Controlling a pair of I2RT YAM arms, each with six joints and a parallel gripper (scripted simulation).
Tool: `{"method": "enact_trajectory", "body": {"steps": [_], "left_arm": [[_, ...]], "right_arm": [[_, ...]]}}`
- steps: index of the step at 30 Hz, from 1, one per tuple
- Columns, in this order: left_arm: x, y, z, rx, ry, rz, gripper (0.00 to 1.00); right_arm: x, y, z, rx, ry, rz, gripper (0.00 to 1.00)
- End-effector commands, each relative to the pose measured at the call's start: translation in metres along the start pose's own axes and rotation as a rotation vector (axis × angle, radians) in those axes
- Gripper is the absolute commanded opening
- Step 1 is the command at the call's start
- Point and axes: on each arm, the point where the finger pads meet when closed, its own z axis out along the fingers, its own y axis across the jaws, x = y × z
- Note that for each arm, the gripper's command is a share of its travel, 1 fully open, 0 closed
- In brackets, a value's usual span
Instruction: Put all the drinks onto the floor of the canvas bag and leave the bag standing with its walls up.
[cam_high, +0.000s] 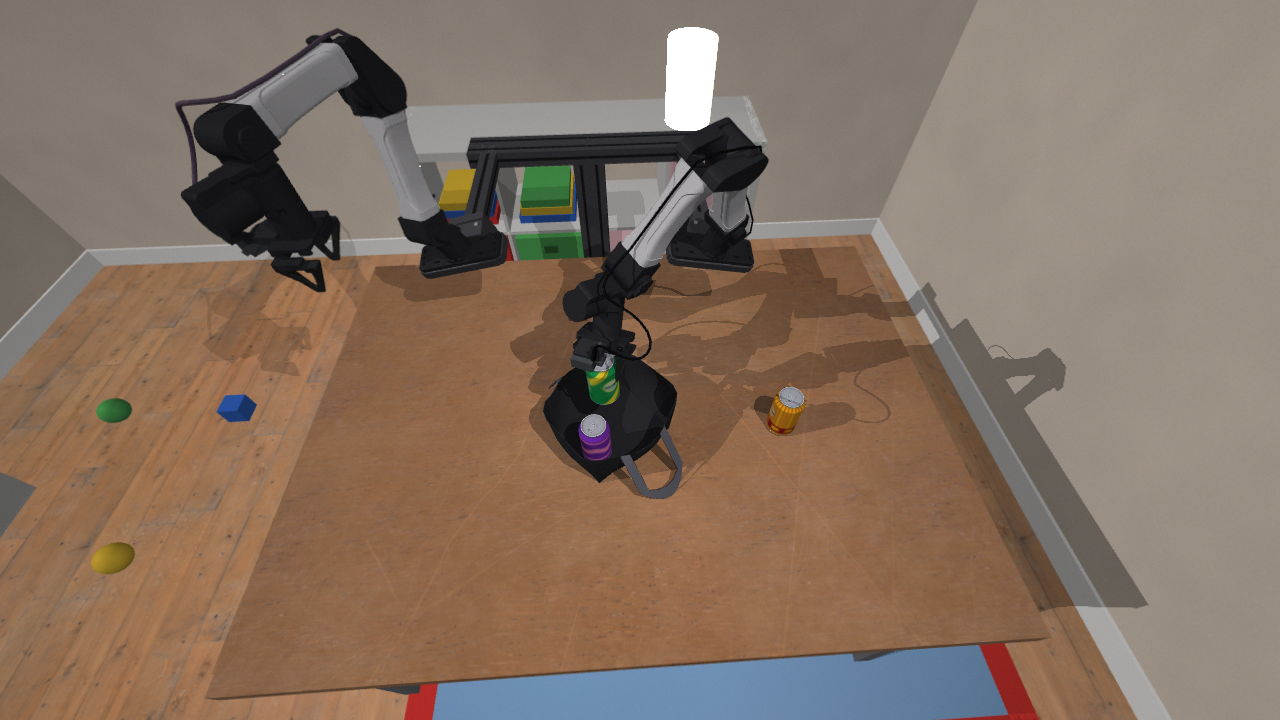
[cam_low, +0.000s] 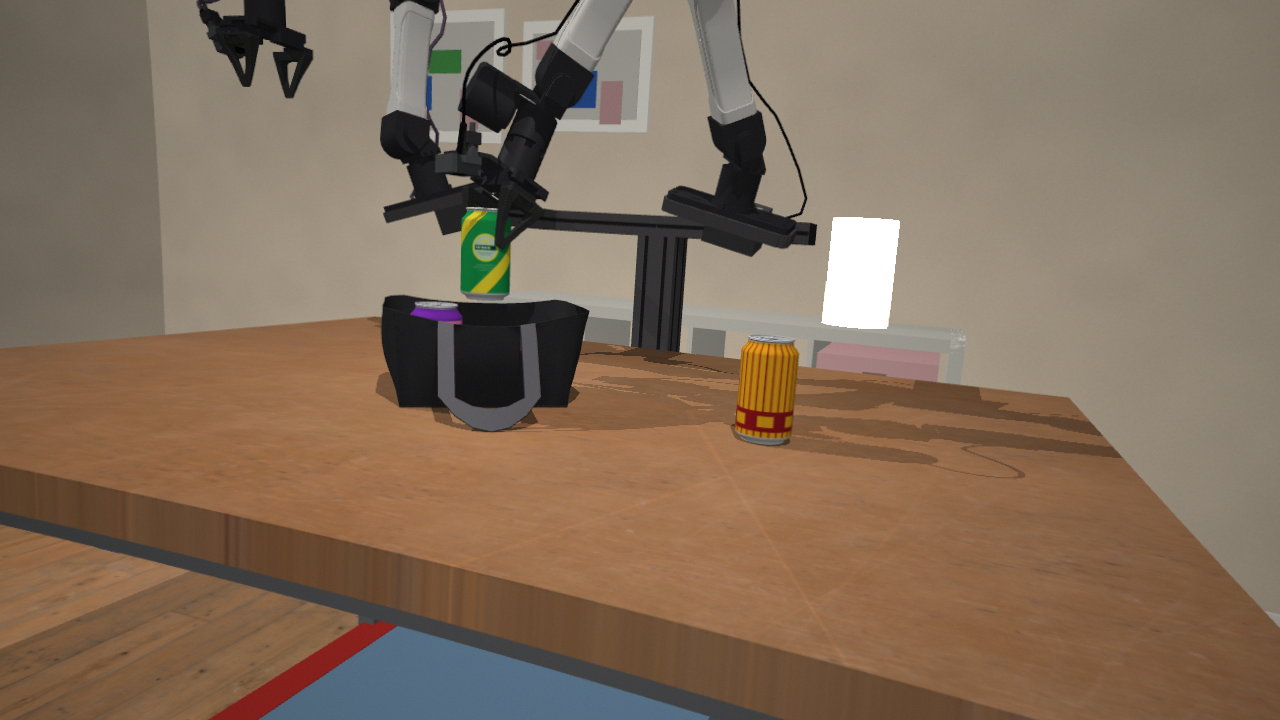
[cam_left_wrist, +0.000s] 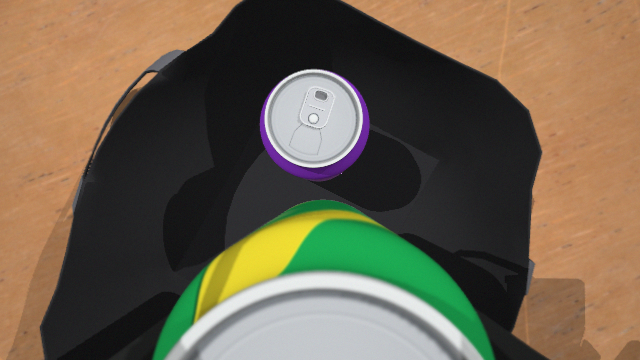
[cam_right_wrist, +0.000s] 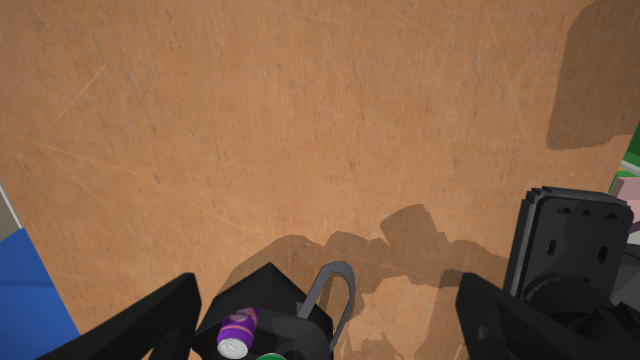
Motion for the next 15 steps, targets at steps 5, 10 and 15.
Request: {"method": "enact_trajectory", "body": {"steps": [5, 10, 15], "left_arm": [[-0.019, -0.004, 0.007, 0.018, -0.090, -0.040, 0.70], [-0.019, -0.004, 0.012, 0.019, -0.098, -0.045, 0.70], [-0.012, -0.003, 0.019, 0.014, -0.091, -0.040, 0.70]], "right_arm": [[-0.002, 0.005, -0.005, -0.029, -0.024, 0.001, 0.86], [-0.002, 0.005, -0.005, -0.029, -0.024, 0.001, 0.86], [-0.002, 0.005, -0.005, -0.029, -0.024, 0.001, 0.86]]}}
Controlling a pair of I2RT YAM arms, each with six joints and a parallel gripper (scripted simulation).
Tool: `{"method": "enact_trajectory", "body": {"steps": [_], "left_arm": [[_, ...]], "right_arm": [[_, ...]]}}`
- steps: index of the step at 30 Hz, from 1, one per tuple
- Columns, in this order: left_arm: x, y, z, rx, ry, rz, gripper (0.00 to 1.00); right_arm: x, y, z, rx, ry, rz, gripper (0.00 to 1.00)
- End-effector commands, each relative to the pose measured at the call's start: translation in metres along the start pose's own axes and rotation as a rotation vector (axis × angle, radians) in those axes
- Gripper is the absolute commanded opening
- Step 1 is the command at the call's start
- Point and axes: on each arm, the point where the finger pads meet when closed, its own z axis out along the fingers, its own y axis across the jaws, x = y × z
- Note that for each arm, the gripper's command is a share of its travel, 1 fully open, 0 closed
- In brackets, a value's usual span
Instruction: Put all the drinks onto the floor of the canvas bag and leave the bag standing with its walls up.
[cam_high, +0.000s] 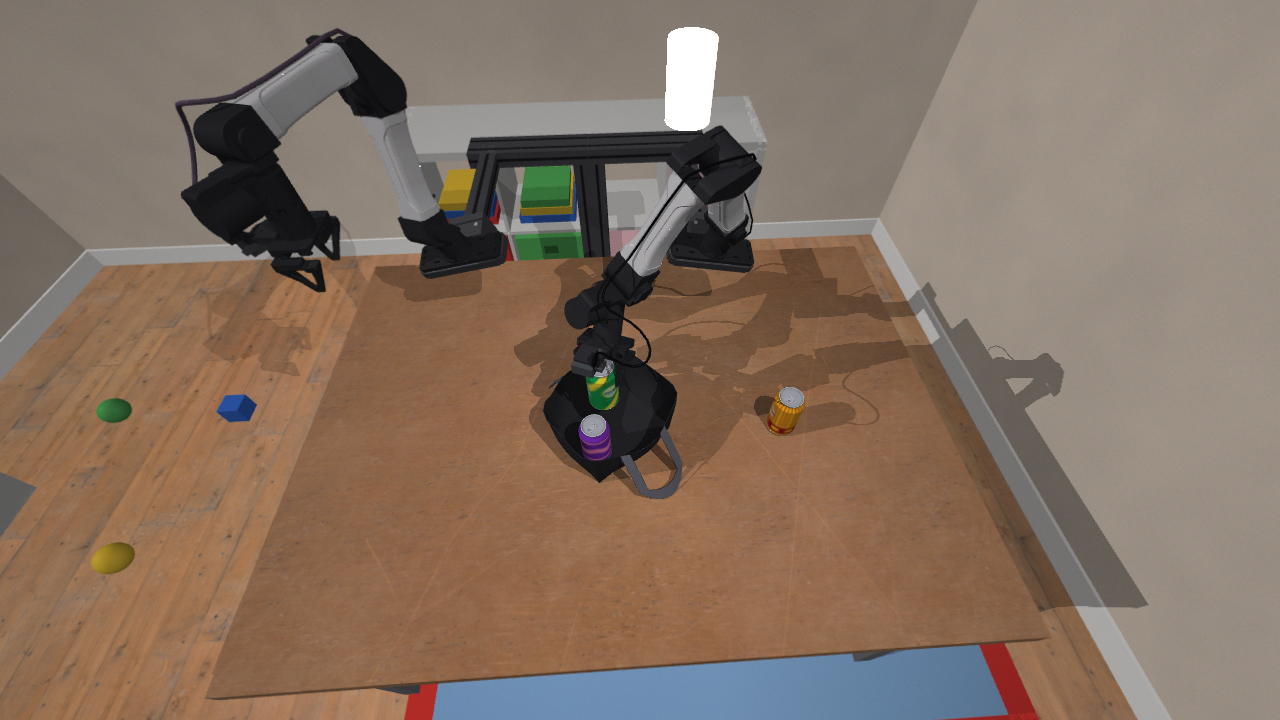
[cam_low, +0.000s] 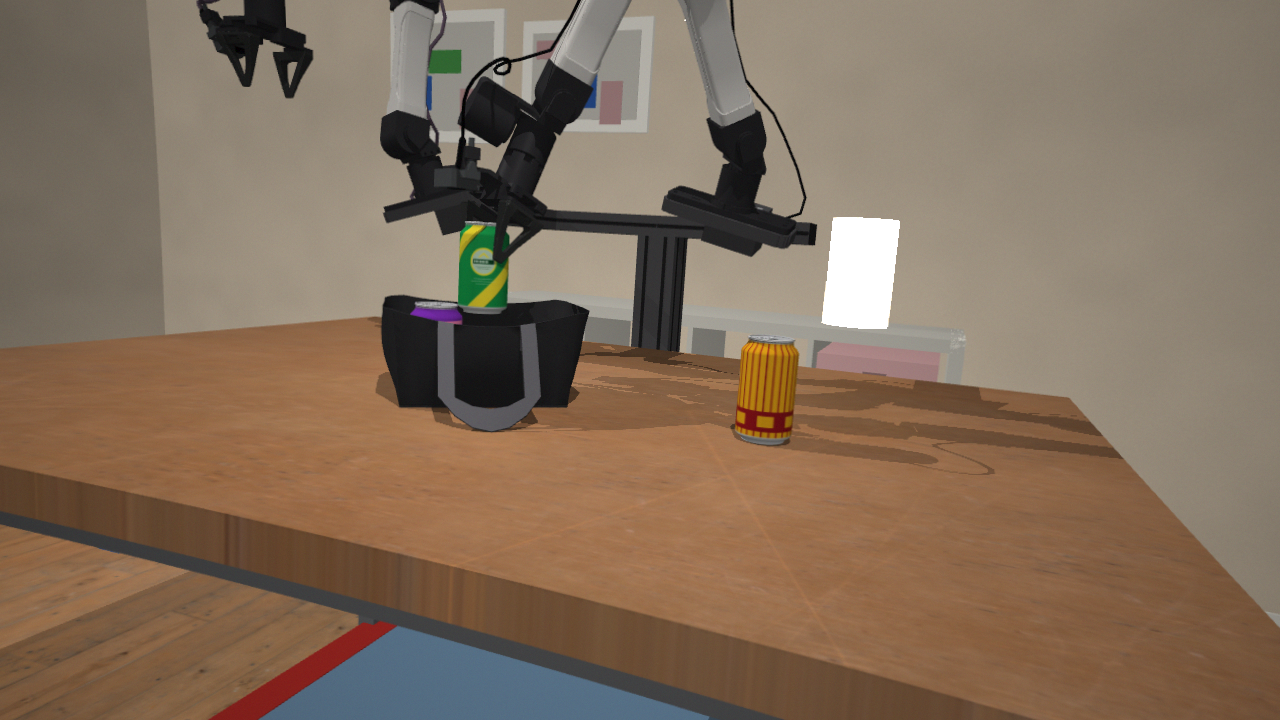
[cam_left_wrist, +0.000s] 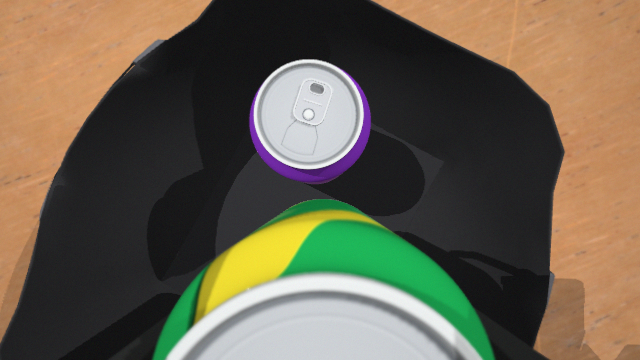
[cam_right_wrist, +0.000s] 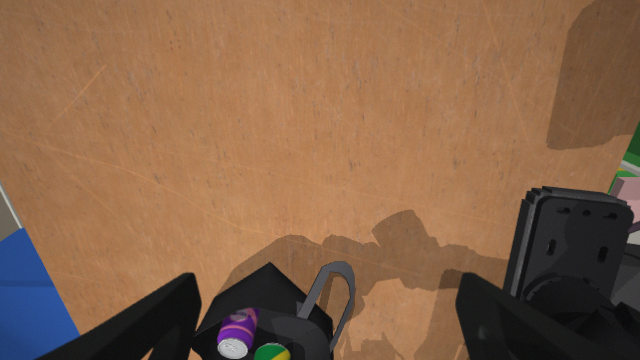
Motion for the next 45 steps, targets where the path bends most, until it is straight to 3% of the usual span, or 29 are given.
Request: {"method": "enact_trajectory", "body": {"steps": [1, 3, 5, 11, 16, 18, 31, 35, 45], "left_arm": [[-0.031, -0.008, -0.006, 0.023, -0.109, -0.043, 0.70], [-0.031, -0.008, -0.006, 0.023, -0.109, -0.043, 0.70], [-0.008, -0.004, 0.009, 0.024, -0.061, -0.028, 0.70], [-0.026, -0.005, 0.012, 0.019, -0.104, -0.052, 0.70], [-0.007, -0.001, 0.019, 0.013, -0.075, -0.034, 0.70], [-0.026, -0.009, 0.014, 0.022, -0.113, -0.045, 0.70], [-0.001, -0.008, 0.033, 0.028, -0.081, -0.025, 0.70], [-0.014, -0.006, 0.033, 0.017, -0.108, -0.044, 0.70], [-0.008, -0.007, 0.050, 0.023, -0.101, -0.049, 0.70]], "right_arm": [[-0.002, 0.005, -0.005, -0.029, -0.024, 0.001, 0.86], [-0.002, 0.005, -0.005, -0.029, -0.024, 0.001, 0.86], [-0.002, 0.005, -0.005, -0.029, -0.024, 0.001, 0.86], [-0.002, 0.005, -0.005, -0.029, -0.024, 0.001, 0.86], [-0.002, 0.005, -0.005, -0.029, -0.024, 0.001, 0.86], [-0.002, 0.005, -0.005, -0.029, -0.024, 0.001, 0.86], [-0.002, 0.005, -0.005, -0.029, -0.024, 0.001, 0.86], [-0.002, 0.005, -0.005, -0.029, -0.024, 0.001, 0.86], [-0.002, 0.005, -0.005, -0.029, -0.024, 0.001, 0.86]]}}
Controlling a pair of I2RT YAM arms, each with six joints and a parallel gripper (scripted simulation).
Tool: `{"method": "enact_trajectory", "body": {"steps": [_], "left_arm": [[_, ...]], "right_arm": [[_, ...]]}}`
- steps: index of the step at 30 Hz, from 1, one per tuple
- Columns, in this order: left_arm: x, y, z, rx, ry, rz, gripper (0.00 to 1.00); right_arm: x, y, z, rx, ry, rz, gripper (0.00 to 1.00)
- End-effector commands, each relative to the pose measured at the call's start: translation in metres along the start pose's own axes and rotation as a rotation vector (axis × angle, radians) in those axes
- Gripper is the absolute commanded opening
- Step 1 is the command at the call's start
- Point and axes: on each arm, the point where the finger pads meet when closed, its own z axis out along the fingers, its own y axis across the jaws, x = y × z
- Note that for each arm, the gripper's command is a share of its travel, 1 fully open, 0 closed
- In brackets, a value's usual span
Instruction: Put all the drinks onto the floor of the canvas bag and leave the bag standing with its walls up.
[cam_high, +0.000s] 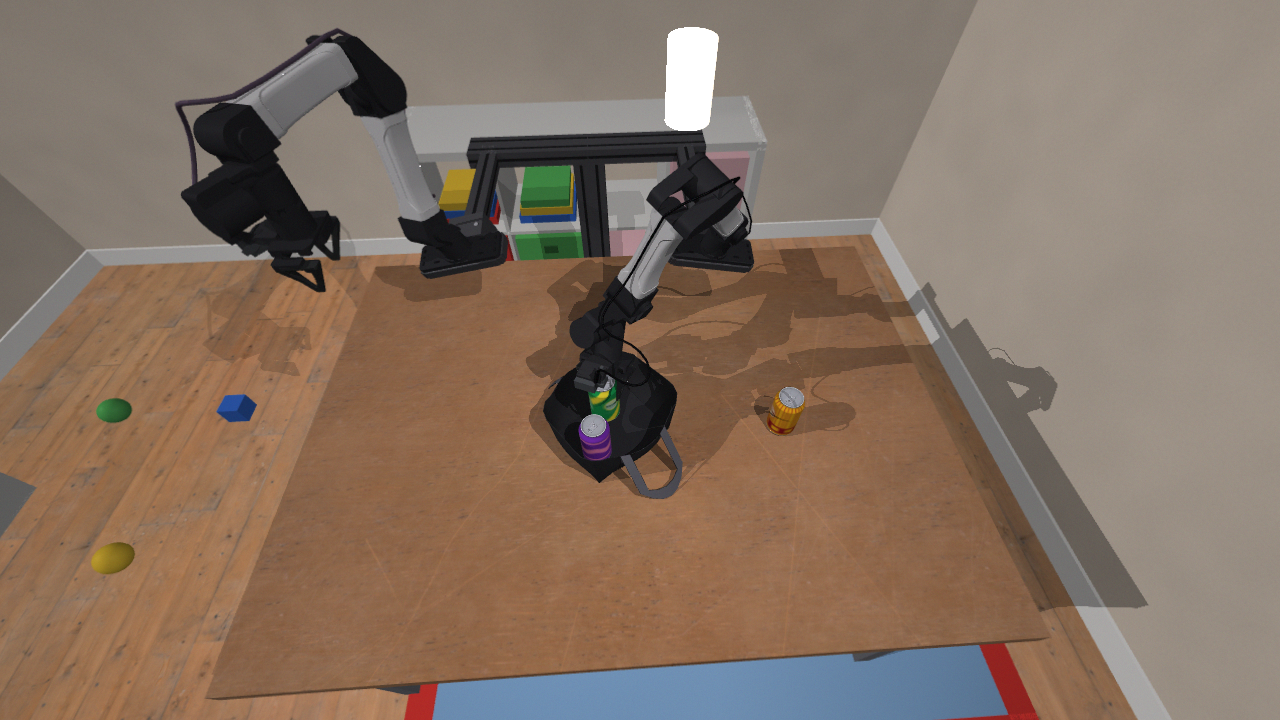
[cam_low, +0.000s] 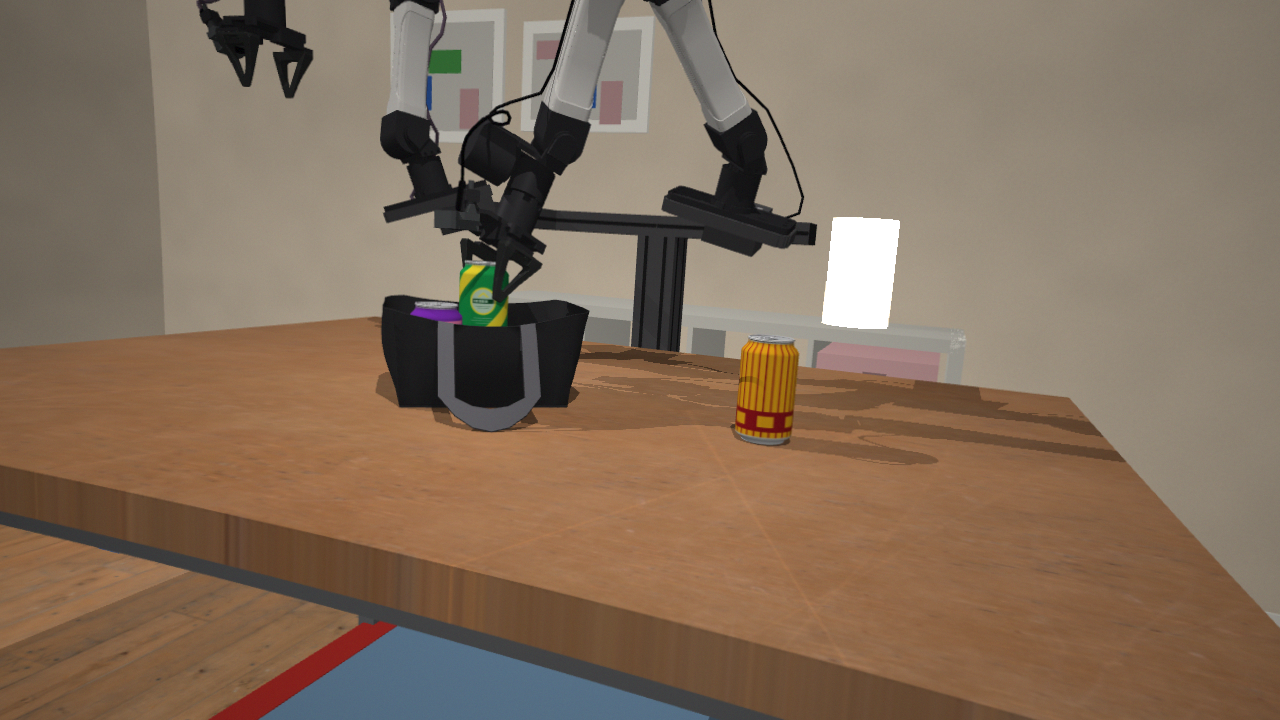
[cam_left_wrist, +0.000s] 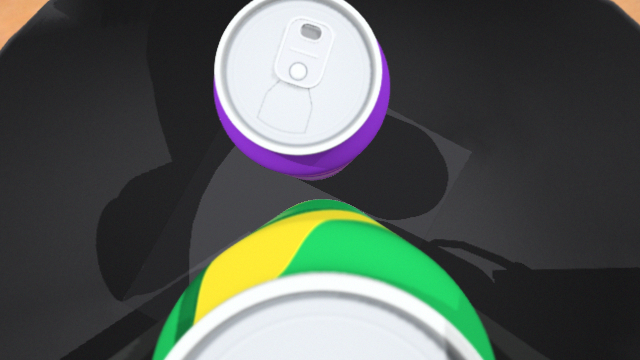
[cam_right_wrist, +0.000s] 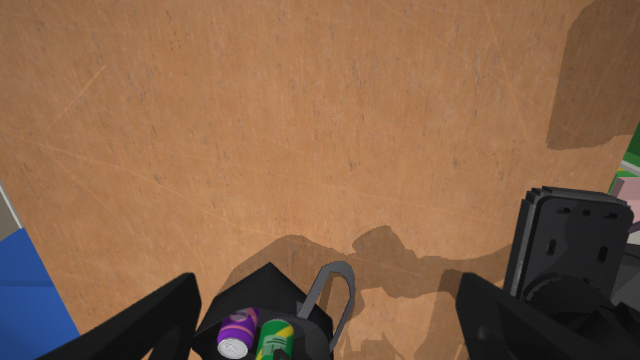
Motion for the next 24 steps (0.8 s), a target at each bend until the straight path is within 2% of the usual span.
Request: {"method": "enact_trajectory", "body": {"steps": [1, 4, 9, 10, 22, 24], "left_arm": [[-0.033, -0.004, 0.004, 0.015, -0.109, -0.055, 0.70], [-0.030, -0.013, 0.006, 0.038, -0.109, -0.040, 0.70], [-0.035, -0.007, 0.005, 0.016, -0.120, -0.052, 0.70], [-0.025, -0.008, 0.013, 0.023, -0.103, -0.045, 0.70], [-0.023, -0.007, 0.028, 0.027, -0.108, -0.053, 0.70], [-0.031, -0.010, 0.019, 0.021, -0.132, -0.049, 0.70]], "right_arm": [[-0.002, 0.005, -0.005, -0.029, -0.024, 0.001, 0.86], [-0.002, 0.005, -0.005, -0.029, -0.024, 0.001, 0.86], [-0.002, 0.005, -0.005, -0.029, -0.024, 0.001, 0.86], [-0.002, 0.005, -0.005, -0.029, -0.024, 0.001, 0.86], [-0.002, 0.005, -0.005, -0.029, -0.024, 0.001, 0.86], [-0.002, 0.005, -0.005, -0.029, -0.024, 0.001, 0.86]]}}
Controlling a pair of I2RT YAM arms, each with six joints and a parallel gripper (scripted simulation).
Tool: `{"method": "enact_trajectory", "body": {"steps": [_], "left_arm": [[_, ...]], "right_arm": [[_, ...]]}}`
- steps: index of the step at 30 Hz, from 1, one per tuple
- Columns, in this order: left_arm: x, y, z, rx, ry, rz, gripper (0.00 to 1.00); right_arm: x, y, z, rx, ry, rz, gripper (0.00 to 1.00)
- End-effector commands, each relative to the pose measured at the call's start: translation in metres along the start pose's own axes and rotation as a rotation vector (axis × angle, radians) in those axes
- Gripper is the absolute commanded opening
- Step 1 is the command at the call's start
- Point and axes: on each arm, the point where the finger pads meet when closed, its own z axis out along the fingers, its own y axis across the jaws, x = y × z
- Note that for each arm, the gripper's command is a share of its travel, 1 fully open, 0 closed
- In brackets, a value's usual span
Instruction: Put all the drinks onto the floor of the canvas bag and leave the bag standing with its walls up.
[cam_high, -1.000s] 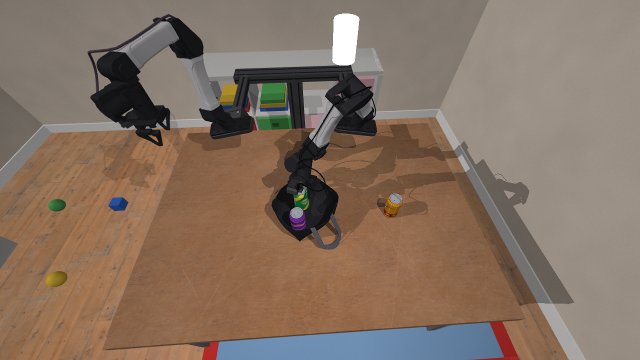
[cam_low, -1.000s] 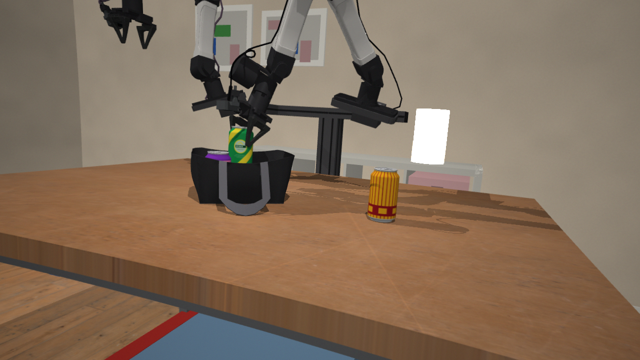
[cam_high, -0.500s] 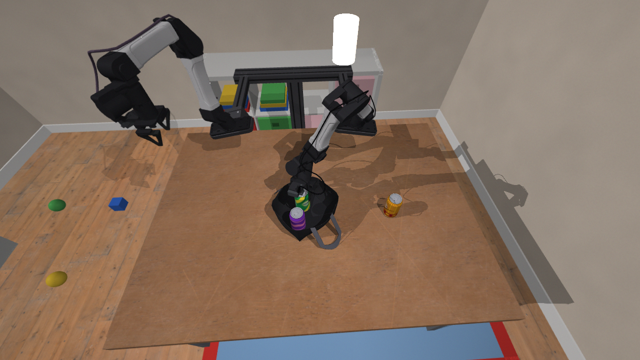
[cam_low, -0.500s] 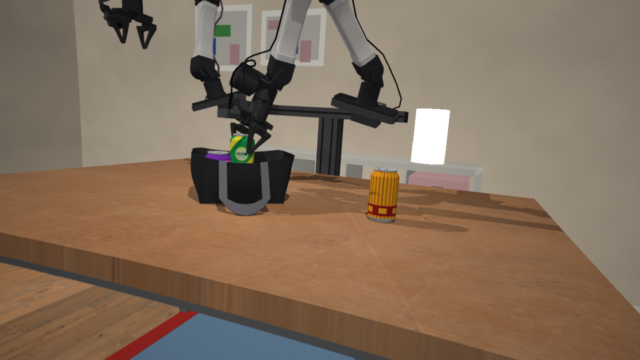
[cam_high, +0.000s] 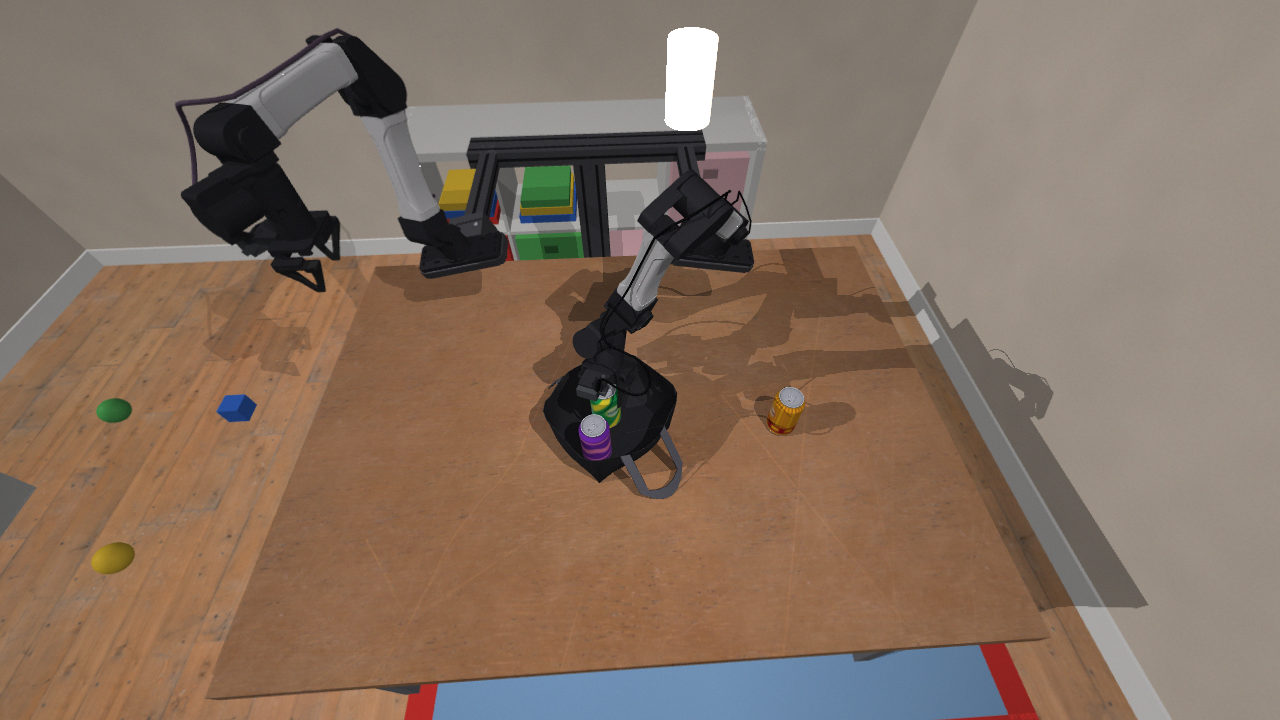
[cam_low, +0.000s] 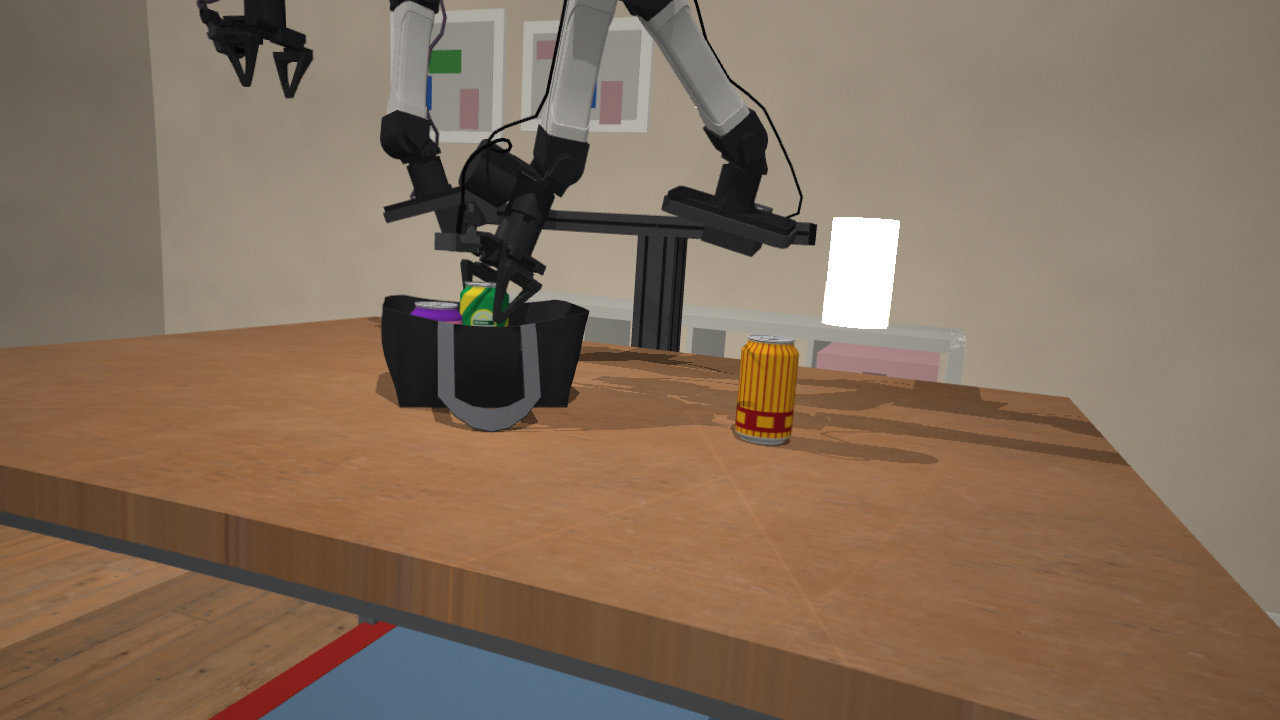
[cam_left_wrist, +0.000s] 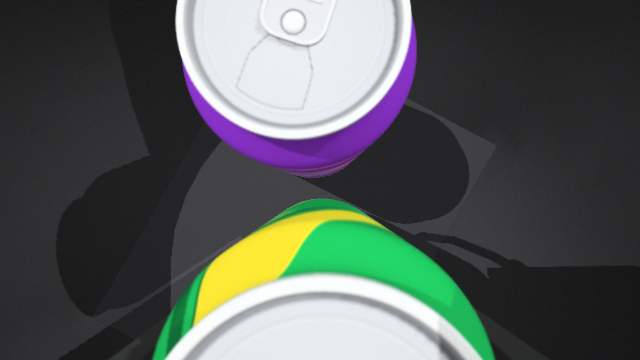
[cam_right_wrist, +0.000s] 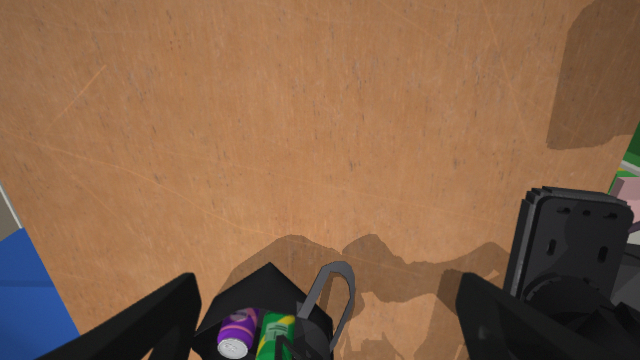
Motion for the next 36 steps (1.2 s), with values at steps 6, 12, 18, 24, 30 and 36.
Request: {"method": "enact_trajectory", "body": {"steps": [6, 12, 18, 24, 30, 36], "left_arm": [[-0.031, -0.013, 0.003, 0.029, -0.107, -0.036, 0.70], [-0.037, -0.008, 0.003, 0.032, -0.118, -0.051, 0.70], [-0.042, -0.010, 0.000, 0.021, -0.136, -0.049, 0.70], [-0.033, -0.010, 0.007, 0.019, -0.123, -0.039, 0.70], [-0.023, -0.012, 0.015, 0.028, -0.102, -0.032, 0.70], [-0.033, -0.010, 0.010, 0.019, -0.125, -0.041, 0.70]], "right_arm": [[-0.002, 0.005, -0.005, -0.029, -0.024, 0.001, 0.86], [-0.002, 0.005, -0.005, -0.029, -0.024, 0.001, 0.86], [-0.002, 0.005, -0.005, -0.029, -0.024, 0.001, 0.86], [-0.002, 0.005, -0.005, -0.029, -0.024, 0.001, 0.86], [-0.002, 0.005, -0.005, -0.029, -0.024, 0.001, 0.86], [-0.002, 0.005, -0.005, -0.029, -0.024, 0.001, 0.86]]}}
